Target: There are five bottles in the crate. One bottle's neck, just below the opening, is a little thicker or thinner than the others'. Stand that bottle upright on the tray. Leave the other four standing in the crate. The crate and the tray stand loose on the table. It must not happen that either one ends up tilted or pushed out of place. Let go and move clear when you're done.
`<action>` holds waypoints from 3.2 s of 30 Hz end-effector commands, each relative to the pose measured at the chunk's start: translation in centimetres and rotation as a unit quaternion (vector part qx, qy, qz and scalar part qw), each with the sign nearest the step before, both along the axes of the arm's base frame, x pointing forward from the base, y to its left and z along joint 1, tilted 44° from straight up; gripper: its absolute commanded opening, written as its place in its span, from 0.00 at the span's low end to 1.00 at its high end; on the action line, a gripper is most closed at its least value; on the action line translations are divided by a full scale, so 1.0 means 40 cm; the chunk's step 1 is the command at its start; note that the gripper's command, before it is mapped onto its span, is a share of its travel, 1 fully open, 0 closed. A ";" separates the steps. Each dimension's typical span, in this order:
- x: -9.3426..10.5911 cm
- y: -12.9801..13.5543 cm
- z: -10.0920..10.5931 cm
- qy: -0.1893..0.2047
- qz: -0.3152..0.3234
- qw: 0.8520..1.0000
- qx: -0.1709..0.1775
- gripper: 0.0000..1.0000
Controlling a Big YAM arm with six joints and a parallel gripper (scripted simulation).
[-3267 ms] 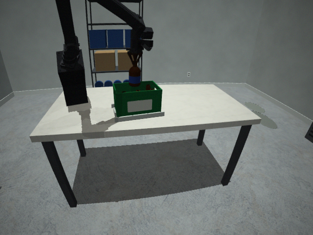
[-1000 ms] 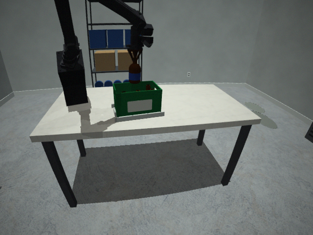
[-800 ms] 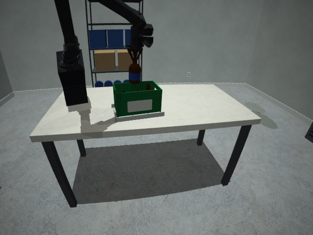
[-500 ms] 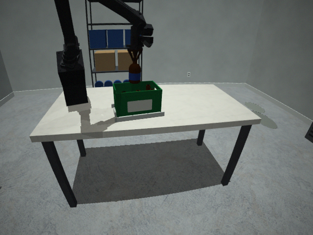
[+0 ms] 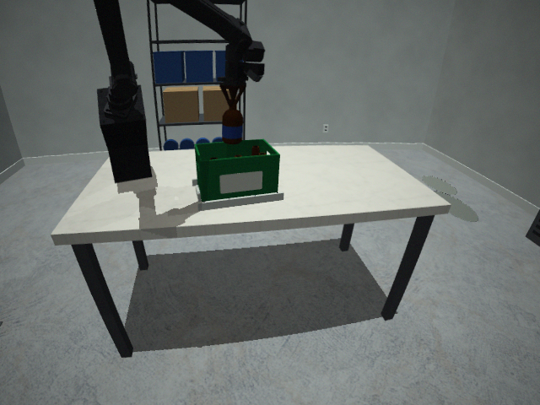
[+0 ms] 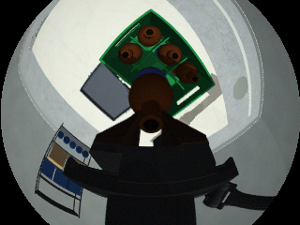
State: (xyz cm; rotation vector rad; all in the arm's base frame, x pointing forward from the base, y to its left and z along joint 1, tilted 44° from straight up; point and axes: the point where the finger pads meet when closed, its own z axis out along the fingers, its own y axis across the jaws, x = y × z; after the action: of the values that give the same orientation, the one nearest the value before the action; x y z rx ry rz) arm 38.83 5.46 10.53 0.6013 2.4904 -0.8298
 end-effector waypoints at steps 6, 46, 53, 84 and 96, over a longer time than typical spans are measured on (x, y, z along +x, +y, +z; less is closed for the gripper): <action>0.040 0.057 0.072 -0.038 0.012 0.999 0.016 0.00; 0.041 0.064 0.058 -0.035 0.013 0.999 0.015 0.00; 0.041 0.072 0.035 -0.027 0.013 0.999 0.011 0.00; 0.047 0.146 -0.029 -0.028 0.013 0.999 0.014 0.00; 0.050 0.196 -0.071 -0.029 0.013 0.999 0.016 0.00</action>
State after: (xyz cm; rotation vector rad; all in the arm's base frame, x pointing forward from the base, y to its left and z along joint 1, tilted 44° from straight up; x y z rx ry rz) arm 39.09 10.11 6.46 0.5849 2.4938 -0.8435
